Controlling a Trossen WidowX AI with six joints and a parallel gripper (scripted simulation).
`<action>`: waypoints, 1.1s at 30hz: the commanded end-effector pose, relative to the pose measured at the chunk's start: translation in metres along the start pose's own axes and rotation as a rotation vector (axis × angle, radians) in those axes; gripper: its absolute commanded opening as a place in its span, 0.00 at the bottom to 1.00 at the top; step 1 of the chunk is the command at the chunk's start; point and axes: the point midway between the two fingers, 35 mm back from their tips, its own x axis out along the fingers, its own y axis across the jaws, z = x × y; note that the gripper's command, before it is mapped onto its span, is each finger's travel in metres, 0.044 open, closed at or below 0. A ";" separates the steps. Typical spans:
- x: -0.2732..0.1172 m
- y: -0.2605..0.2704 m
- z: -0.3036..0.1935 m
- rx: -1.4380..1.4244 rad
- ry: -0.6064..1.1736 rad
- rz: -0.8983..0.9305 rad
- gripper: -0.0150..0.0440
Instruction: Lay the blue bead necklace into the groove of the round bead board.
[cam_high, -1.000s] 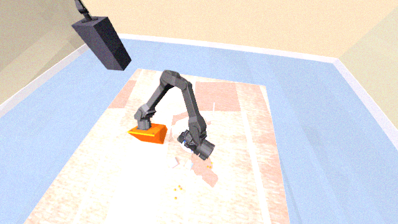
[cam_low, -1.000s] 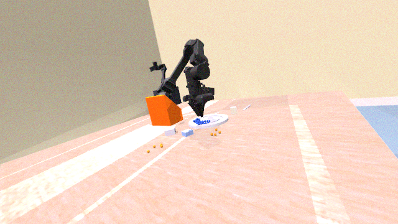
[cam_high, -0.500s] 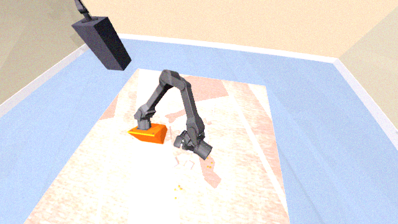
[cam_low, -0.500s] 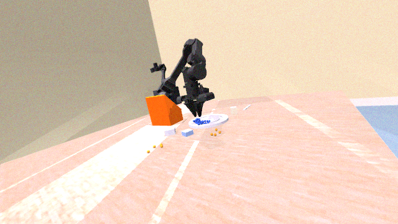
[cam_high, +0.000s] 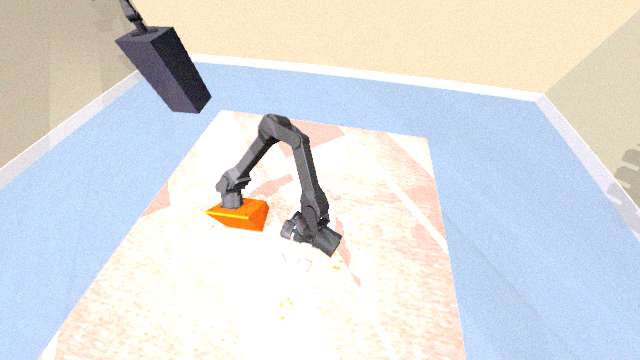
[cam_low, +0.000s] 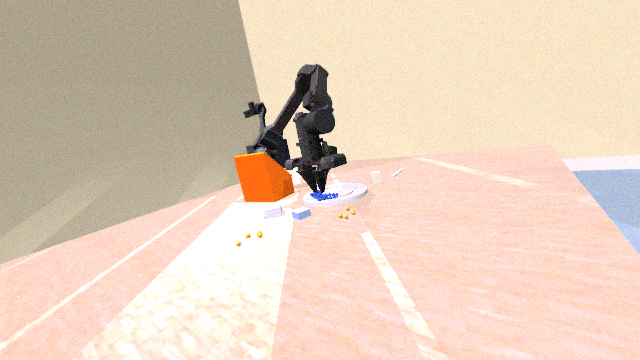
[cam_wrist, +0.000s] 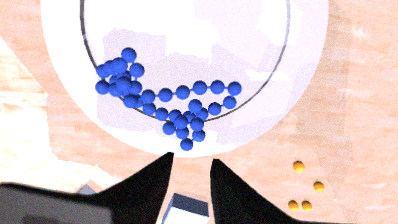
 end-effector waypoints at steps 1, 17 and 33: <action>0.008 0.002 0.000 0.009 -0.006 0.004 0.46; 0.025 0.005 0.001 0.013 -0.010 0.007 0.46; 0.022 0.003 0.000 0.005 -0.005 0.005 0.25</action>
